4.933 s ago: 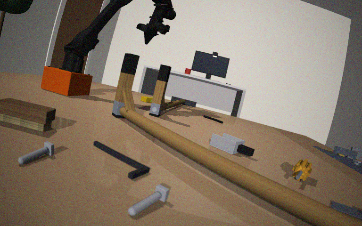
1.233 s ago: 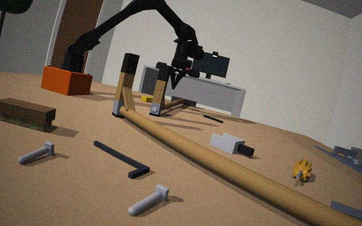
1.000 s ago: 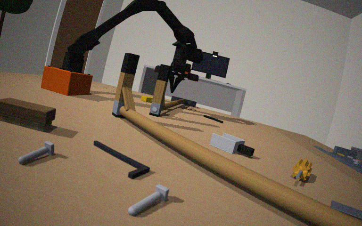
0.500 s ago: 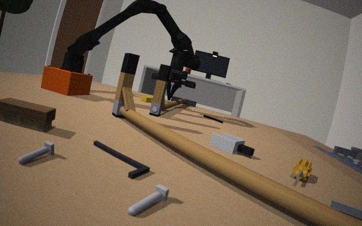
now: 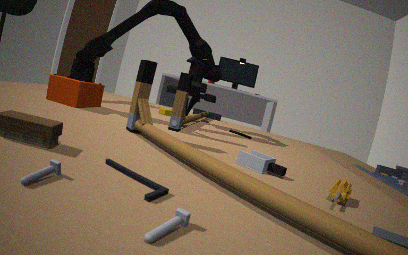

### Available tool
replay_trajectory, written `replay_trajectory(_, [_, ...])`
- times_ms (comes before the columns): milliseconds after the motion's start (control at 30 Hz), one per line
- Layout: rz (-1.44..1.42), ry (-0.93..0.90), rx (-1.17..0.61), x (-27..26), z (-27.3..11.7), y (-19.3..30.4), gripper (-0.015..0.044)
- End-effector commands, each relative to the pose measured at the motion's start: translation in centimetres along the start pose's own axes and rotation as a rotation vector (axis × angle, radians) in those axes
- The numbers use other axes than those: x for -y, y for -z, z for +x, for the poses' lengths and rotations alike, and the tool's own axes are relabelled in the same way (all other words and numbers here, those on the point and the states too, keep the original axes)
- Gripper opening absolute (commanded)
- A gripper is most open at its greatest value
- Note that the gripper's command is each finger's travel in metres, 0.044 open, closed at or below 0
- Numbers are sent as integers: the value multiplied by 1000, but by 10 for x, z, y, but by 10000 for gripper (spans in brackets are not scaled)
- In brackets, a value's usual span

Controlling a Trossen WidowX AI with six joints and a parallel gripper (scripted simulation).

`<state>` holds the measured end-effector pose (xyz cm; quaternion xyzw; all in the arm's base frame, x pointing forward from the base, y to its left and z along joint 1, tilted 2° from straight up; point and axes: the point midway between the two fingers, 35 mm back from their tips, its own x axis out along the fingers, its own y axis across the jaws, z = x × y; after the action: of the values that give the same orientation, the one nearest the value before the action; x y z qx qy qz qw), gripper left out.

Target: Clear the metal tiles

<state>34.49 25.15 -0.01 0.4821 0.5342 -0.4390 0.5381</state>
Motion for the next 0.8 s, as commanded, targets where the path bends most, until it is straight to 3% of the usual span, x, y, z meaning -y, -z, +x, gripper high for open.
replay_trajectory(0, [2, -5, 0, 6, -2, 3, 0])
replay_trajectory(767, [2, -2, -1, 42, -5, 16, 0])
